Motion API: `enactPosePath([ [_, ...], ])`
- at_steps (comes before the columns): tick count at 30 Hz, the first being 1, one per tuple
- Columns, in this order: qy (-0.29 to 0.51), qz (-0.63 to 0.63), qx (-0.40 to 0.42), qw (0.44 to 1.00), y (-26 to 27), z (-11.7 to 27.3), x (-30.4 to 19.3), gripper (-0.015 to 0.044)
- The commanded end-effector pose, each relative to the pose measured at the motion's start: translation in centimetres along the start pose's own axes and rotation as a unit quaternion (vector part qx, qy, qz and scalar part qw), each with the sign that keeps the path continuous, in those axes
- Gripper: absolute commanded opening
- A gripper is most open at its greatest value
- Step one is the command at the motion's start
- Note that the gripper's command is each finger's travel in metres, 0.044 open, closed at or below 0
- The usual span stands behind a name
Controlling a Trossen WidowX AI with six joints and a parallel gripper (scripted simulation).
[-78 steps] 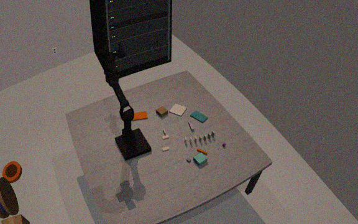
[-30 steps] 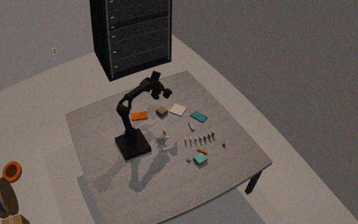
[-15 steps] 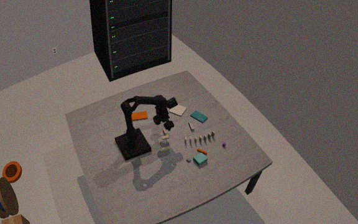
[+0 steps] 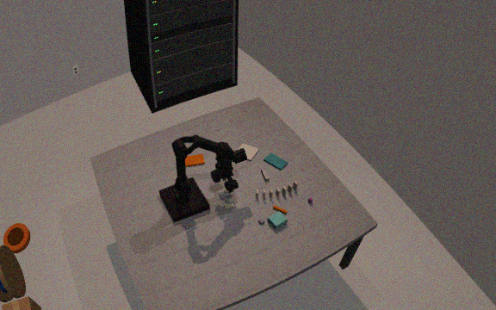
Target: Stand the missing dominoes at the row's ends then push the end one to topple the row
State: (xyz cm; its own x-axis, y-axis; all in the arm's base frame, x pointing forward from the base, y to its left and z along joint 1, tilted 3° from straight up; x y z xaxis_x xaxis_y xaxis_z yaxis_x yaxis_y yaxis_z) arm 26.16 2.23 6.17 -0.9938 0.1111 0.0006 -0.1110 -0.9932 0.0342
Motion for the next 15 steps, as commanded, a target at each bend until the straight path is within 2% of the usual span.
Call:
enactPosePath([
  [1,-0.006,0.001,-0.001,1.0,0.0,-2.5,0.5,0.044],
  [15,-0.006,0.001,-0.001,1.0,-0.3,-3.9,0.7,0.044],
])
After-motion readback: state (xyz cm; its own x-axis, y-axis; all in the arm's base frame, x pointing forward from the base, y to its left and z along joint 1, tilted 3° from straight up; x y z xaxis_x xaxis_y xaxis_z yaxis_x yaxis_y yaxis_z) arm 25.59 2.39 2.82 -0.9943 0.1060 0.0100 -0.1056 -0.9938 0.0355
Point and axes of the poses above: the point midway between the two fingers, 35 mm back from their tips, its own z axis back along the fingers, its own y axis across the jaws, x = y × z, the point moved 3 cm from there along z, back along the fingers, and after that the axes turned 7 degrees about -z, right-handed, at the moved point
